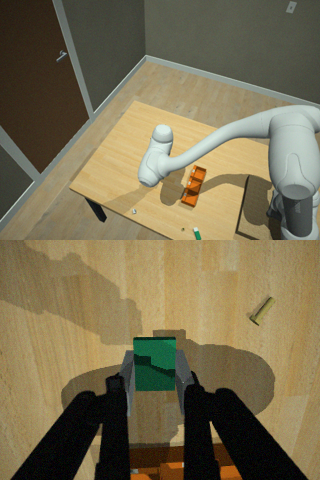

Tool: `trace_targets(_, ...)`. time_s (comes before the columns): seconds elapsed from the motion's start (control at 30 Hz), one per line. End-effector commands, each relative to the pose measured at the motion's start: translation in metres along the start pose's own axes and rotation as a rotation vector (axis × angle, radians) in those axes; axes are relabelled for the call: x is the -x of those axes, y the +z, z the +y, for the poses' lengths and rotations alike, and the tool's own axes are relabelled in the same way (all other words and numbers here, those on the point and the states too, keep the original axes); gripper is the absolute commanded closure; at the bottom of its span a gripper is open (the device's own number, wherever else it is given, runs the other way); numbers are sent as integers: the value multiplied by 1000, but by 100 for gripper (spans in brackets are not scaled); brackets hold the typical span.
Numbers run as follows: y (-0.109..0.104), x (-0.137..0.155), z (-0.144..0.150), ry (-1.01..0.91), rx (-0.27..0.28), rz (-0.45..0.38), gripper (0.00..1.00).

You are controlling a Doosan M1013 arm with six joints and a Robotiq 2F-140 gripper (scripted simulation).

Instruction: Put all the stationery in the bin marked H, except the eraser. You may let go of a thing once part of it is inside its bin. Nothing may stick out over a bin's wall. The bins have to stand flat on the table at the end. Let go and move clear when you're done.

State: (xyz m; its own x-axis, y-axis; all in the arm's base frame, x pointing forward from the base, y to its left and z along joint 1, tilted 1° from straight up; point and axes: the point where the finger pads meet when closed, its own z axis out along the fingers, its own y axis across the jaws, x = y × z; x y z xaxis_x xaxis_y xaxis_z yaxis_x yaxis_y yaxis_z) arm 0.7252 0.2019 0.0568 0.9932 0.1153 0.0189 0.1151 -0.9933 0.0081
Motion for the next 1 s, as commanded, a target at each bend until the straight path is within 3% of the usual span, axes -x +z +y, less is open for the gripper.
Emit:
trace_targets(0.0,0,16,10,0,0,1,71)
trace_targets(0.97,0,143,89,0,0,1,71)
